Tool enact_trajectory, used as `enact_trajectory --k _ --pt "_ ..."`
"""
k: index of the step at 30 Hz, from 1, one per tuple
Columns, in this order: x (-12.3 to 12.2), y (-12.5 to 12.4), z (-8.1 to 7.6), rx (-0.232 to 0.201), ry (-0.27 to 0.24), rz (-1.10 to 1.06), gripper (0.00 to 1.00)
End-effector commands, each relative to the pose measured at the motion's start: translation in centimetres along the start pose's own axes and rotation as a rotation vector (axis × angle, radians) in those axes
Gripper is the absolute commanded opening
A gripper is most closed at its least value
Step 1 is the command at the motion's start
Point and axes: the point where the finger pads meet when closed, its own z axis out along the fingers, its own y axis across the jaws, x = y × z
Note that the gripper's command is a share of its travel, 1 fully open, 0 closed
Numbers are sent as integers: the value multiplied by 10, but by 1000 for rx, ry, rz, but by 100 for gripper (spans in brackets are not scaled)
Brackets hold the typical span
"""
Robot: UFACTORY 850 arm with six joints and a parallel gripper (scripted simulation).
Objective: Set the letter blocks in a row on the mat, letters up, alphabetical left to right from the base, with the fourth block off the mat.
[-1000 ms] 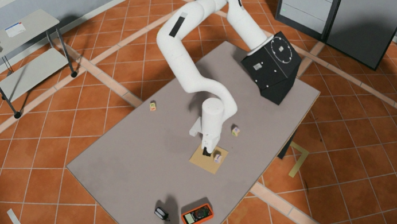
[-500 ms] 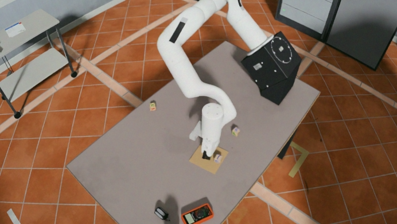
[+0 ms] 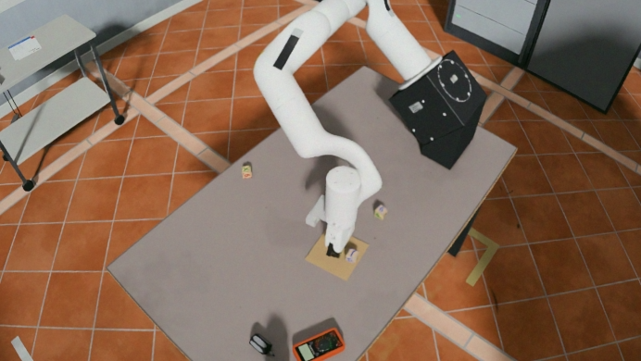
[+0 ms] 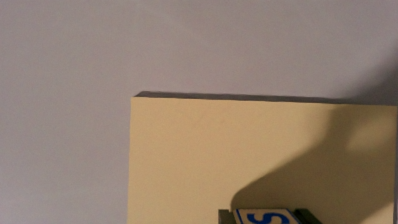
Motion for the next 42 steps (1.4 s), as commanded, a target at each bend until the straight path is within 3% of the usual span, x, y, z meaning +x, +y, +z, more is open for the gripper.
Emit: enact_trajectory --k 1,42 --pt "0 -1 -1 1 0 0 28" --pt "0 -1 3 1 0 0 28"
